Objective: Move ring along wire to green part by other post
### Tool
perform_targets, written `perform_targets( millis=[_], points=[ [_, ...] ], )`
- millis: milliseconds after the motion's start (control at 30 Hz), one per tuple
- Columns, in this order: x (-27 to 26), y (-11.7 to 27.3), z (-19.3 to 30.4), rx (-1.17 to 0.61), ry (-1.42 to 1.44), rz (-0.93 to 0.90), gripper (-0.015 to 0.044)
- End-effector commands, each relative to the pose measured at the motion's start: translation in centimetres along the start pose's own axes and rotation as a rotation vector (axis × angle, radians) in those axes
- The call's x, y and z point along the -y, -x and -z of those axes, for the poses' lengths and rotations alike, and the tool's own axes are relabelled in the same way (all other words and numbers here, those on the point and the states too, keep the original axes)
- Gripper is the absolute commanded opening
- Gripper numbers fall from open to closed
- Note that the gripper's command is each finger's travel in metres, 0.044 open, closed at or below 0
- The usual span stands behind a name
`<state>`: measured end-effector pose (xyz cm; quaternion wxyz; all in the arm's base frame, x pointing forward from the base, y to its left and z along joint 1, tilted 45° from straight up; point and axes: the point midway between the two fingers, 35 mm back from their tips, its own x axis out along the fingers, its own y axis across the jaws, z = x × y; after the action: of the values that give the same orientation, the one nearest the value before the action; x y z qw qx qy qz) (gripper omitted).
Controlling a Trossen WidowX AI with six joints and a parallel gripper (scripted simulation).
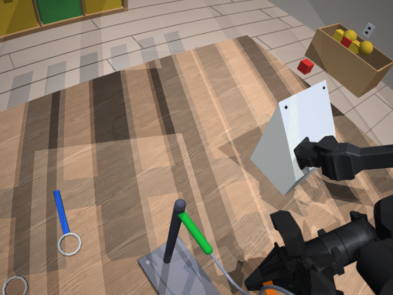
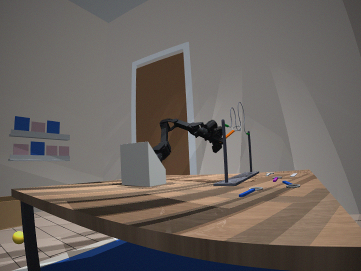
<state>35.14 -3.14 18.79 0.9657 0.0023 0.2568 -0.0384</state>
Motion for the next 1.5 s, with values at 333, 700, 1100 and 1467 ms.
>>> perform_targets(
  millis=[333, 700, 1100, 1467],
  points=[
    [5.0, 1.4, -1.4, -0.017, 0.280, 0.170, -0.0150],
    [8.0, 2.5, -2.6, -0.041, 0.464, 0.276, -0.0150],
    [10.1, 3.6, -4.0, -0.060, 0.614, 0.362, -0.0150],
    [11.2, 4.4, -5.1, -0.071, 0.696, 0.409, -0.0150]
  ],
)
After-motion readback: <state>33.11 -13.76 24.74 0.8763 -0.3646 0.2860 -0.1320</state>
